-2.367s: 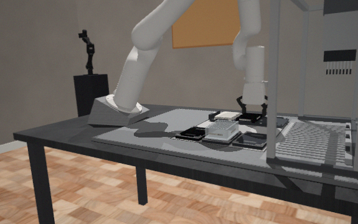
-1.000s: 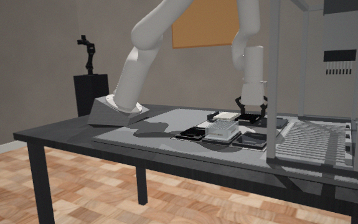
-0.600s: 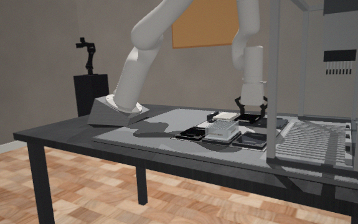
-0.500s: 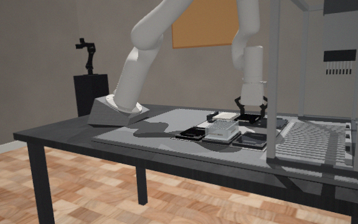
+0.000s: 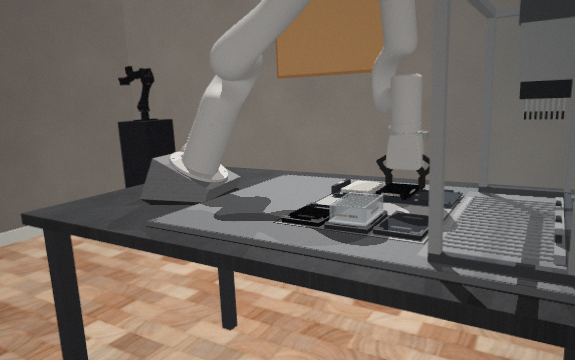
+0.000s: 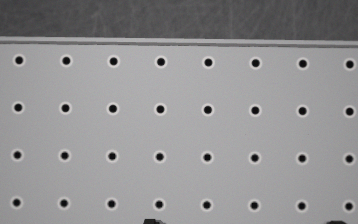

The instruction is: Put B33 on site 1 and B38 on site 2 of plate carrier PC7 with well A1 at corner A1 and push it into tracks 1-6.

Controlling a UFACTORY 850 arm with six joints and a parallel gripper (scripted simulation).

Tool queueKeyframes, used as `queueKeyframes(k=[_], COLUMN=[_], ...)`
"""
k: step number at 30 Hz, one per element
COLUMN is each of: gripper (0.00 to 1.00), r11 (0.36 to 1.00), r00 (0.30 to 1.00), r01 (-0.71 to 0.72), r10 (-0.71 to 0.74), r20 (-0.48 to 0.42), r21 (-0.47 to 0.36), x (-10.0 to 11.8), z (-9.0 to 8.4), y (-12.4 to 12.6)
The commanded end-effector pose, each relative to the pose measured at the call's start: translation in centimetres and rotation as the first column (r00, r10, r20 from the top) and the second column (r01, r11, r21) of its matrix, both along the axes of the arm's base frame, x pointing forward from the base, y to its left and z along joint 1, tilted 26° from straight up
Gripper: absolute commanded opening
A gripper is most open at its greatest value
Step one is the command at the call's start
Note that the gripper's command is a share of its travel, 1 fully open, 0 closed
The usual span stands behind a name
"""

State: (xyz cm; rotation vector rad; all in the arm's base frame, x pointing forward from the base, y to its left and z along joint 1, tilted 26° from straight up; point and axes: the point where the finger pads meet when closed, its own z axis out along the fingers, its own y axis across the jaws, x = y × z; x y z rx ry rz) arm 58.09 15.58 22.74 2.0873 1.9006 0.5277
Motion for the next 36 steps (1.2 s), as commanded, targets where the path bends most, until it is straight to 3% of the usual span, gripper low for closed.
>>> queueKeyframes(k=[1, 36], gripper=[1.0, 1.0], r11=[1.0, 1.0], r00=[1.0, 1.0], r01=[0.0, 0.0], r10=[0.0, 0.0], r20=[0.001, 0.001], r21=[0.0, 0.0], x=[0.0, 0.2], z=[0.1, 0.2], y=[0.0, 1.6])
